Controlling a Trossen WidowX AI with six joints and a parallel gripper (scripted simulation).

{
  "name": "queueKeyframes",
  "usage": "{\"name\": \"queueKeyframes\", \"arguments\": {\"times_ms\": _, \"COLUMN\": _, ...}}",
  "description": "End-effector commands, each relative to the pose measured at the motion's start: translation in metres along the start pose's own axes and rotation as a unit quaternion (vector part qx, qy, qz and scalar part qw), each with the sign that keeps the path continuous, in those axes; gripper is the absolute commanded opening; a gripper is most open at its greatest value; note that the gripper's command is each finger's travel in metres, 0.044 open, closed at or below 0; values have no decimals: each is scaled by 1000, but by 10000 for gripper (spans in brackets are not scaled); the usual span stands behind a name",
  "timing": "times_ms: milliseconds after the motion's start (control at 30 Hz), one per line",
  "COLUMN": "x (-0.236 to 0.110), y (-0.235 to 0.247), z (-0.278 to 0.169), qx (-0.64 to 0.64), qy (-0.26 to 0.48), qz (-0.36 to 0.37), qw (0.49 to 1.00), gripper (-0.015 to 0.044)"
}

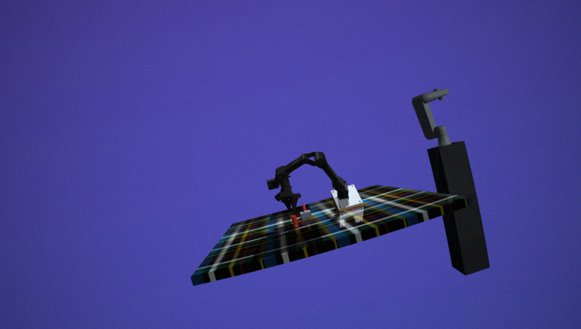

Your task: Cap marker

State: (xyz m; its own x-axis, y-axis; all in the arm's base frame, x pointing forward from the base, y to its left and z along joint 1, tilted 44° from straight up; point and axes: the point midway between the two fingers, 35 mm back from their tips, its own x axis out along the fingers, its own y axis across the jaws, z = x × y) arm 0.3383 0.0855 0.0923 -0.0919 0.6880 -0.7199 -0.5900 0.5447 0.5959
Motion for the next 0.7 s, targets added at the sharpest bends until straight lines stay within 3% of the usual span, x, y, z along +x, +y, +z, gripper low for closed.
{"name": "queueKeyframes", "arguments": {"times_ms": 0, "x": 8, "y": -1, "z": 0, "qx": 3, "qy": -4, "qz": 0, "qw": 1000, "gripper": 252}}
{"name": "queueKeyframes", "arguments": {"times_ms": 667, "x": 42, "y": -2, "z": 2, "qx": 3, "qy": -4, "qz": 0, "qw": 1000, "gripper": 252}}
